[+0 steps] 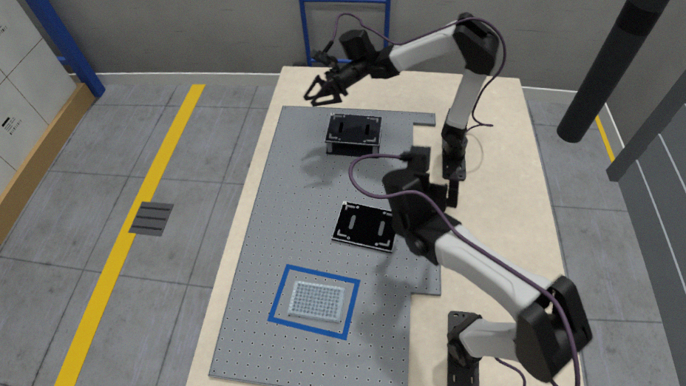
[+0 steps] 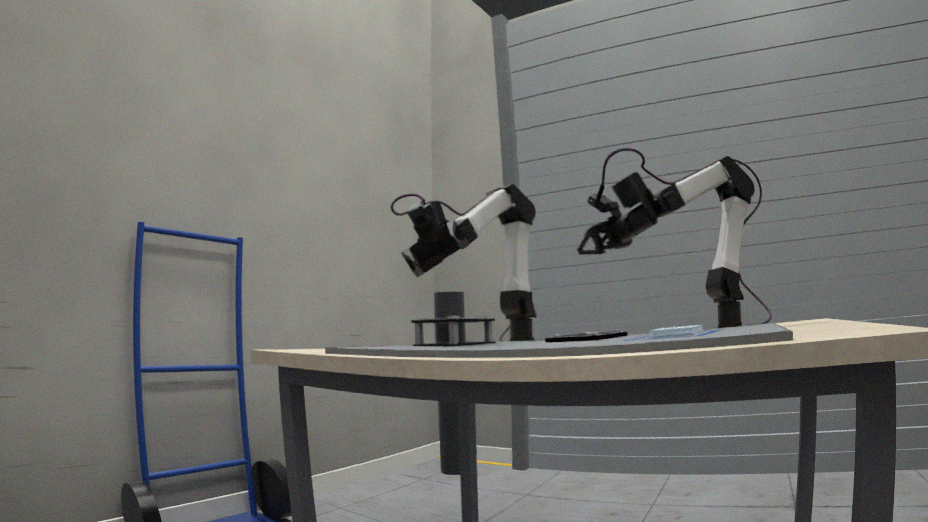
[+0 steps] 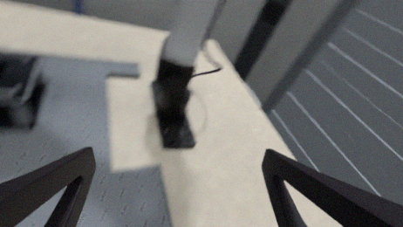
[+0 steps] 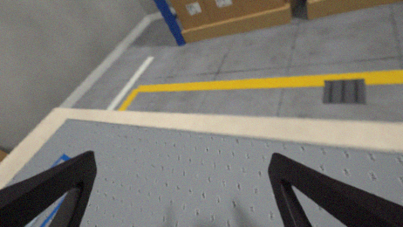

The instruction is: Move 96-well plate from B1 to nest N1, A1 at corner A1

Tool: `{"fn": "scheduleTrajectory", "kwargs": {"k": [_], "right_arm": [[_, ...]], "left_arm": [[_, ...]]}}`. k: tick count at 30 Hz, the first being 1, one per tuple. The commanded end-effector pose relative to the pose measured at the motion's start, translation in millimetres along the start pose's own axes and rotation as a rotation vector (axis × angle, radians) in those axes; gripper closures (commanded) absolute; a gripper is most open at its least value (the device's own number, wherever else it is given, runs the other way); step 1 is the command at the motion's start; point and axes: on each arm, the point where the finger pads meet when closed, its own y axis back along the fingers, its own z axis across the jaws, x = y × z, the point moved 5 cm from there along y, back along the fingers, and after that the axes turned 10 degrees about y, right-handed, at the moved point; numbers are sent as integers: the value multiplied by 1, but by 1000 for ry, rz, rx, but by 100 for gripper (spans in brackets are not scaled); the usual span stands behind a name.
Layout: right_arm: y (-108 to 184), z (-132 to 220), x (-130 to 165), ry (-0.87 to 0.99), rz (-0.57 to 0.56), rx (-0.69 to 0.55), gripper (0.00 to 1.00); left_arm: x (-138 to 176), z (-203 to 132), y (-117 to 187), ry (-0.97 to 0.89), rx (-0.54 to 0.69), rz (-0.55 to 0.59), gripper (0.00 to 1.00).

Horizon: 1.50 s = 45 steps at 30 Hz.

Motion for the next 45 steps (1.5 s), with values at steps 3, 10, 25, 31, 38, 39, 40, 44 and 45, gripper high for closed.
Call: {"fn": "scheduleTrajectory", "kwargs": {"k": [3,10,25,31,38,39,40,44,45], "right_arm": [[33,14,17,8,93,120,0],[77,42,32,38,151,230,0],[158,95,64,93,272,458,0],[186,115,73,129,288,533,0],[197,124,74,151,276,561,0],[197,123,74,145,284,562,0],[197,124,72,153,271,558,0],[196,124,68,157,254,560,0],[195,124,68,160,253,557,0]], "left_arm": [[23,15,42,136,-257,105,0],[41,48,106,311,-631,153,0],[75,125,212,659,-1331,222,0],[84,150,233,744,-1467,244,0],[87,157,235,765,-1471,257,0],[88,157,235,764,-1467,263,0],[88,157,235,763,-1468,262,0],[94,153,233,813,-1464,284,0],[95,153,232,830,-1457,291,0]]}}
